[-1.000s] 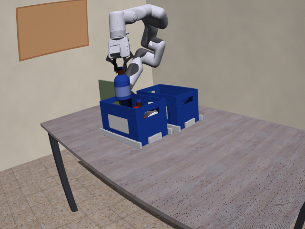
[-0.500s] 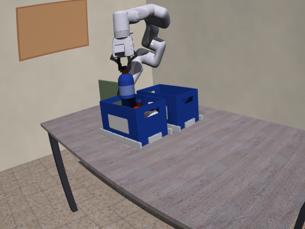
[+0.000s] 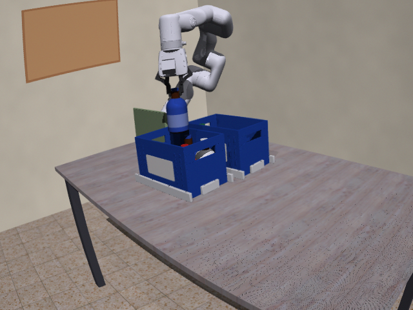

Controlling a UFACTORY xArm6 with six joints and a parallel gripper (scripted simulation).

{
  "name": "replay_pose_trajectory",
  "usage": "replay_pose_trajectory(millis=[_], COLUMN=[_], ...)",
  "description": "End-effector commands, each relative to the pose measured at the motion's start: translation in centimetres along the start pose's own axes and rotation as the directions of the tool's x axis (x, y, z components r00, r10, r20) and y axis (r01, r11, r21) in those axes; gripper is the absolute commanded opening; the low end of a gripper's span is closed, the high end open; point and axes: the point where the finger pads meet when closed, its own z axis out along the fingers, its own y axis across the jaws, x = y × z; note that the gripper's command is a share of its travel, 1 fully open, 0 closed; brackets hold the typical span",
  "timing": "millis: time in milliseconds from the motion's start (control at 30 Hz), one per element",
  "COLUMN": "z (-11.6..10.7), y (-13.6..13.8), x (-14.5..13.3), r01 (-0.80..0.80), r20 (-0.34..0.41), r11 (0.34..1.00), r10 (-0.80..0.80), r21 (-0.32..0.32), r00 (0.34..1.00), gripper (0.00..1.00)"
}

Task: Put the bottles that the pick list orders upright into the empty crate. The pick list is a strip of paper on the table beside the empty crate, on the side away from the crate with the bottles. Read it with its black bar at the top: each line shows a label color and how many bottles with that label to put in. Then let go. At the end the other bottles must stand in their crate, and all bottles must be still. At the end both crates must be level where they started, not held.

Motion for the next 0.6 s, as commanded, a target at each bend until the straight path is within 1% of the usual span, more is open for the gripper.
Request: replay_pose_trajectory(millis=[0,567], z=[-0.2,-0.2], y=[-0.6,-2.9], x=[-0.4,-2.4], r01=[0.001,0.001], r20=[-0.005,-0.005], r11=[1.0,1.0], r10=[-0.001,-0.001], r21=[-0.001,-0.001], r00=[1.0,1.0], gripper=[0.0,0.0])
